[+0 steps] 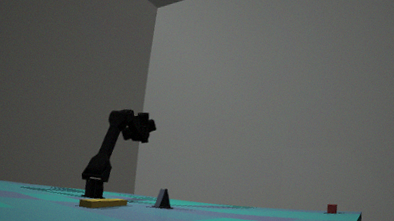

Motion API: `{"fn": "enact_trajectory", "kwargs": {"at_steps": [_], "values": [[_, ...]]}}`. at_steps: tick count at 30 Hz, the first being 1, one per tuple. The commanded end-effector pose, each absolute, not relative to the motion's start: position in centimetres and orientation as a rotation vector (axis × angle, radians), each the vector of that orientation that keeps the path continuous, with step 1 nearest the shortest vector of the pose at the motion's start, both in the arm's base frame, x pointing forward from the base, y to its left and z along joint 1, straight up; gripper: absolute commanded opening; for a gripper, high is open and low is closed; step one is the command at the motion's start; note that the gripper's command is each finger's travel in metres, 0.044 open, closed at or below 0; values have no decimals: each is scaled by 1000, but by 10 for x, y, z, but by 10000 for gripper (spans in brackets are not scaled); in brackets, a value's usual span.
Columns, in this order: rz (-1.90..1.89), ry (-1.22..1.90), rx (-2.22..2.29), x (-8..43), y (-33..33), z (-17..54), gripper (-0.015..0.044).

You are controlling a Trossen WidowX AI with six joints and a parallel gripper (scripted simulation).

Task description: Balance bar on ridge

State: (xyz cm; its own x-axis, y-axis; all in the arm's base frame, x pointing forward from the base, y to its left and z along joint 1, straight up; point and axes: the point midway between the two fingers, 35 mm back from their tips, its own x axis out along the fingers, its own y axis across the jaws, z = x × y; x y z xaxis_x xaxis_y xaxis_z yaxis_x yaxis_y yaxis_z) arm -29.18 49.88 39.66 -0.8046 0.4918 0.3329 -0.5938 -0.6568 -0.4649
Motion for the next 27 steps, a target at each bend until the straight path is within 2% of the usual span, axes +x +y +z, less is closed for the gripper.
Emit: {"fn": "enact_trajectory", "kwargs": {"at_steps": [1,13,27], "values": [[2383,-696,199,-268,511,391,315],[2236,-469,70,-168,552,372,315],[2015,-293,-24,-45,569,356,315]]}}
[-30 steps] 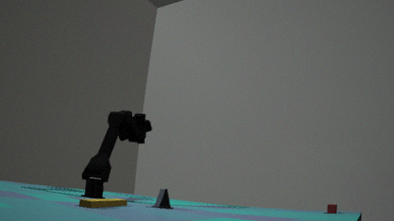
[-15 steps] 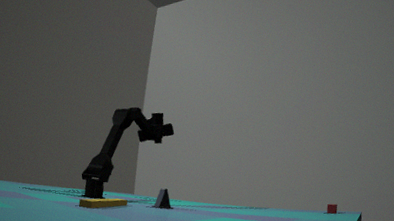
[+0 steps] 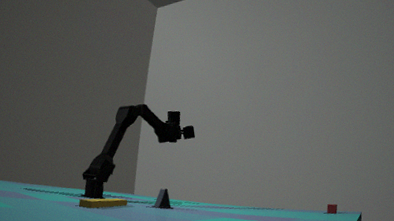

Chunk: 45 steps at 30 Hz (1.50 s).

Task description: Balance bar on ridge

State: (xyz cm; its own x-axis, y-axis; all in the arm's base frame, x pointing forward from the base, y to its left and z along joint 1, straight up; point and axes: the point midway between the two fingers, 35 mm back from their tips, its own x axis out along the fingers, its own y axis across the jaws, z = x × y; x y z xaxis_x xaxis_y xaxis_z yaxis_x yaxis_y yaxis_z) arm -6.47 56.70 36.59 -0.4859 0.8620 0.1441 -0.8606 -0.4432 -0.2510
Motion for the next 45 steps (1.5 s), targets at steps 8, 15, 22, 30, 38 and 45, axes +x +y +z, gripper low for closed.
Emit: {"fn": "enact_trajectory", "kwargs": {"at_steps": [8,15,22,30,38,45], "values": [[1889,-175,-76,18,568,339,315],[1765,-93,-132,71,559,324,315],[1640,31,-141,131,543,309,315],[1492,171,-137,194,515,291,315],[1341,309,-115,249,480,273,315],[1215,421,-76,290,443,261,315]]}}
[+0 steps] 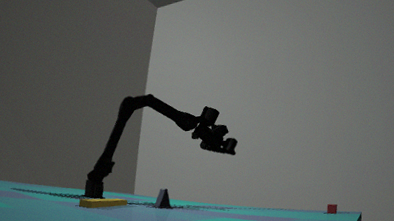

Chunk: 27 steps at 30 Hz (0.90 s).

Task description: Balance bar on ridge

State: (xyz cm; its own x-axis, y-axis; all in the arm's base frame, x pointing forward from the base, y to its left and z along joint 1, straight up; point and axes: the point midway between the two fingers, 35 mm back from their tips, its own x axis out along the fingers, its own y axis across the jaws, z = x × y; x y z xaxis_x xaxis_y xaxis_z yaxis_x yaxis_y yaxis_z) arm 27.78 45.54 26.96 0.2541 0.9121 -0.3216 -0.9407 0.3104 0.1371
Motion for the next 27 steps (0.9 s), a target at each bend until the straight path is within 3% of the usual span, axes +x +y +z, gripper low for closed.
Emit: {"fn": "enact_trajectory", "kwargs": {"at_steps": [1,27], "values": [[1197,436,-69,295,437,259,315],[667,796,68,391,262,200,315]]}}
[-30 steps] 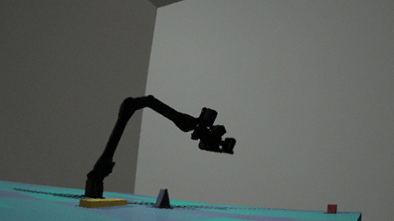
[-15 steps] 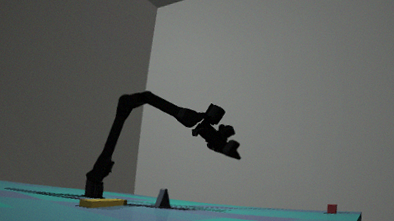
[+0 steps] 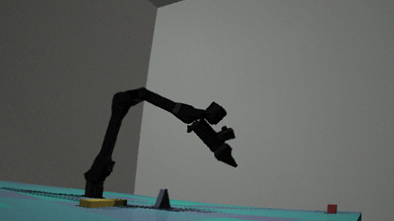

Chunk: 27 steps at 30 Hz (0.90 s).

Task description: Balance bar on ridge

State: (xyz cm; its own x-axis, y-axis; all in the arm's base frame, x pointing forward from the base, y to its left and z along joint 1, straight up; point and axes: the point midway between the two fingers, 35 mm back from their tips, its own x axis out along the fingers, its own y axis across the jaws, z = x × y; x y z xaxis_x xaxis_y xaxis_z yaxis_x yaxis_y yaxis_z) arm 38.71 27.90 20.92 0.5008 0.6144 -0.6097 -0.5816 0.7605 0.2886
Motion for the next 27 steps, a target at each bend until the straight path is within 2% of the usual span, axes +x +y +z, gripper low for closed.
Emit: {"fn": "enact_trajectory", "kwargs": {"at_steps": [1,14,27], "values": [[645,808,77,394,254,198,315],[412,926,182,405,165,177,315],[148,1058,285,395,74,157,315]]}}
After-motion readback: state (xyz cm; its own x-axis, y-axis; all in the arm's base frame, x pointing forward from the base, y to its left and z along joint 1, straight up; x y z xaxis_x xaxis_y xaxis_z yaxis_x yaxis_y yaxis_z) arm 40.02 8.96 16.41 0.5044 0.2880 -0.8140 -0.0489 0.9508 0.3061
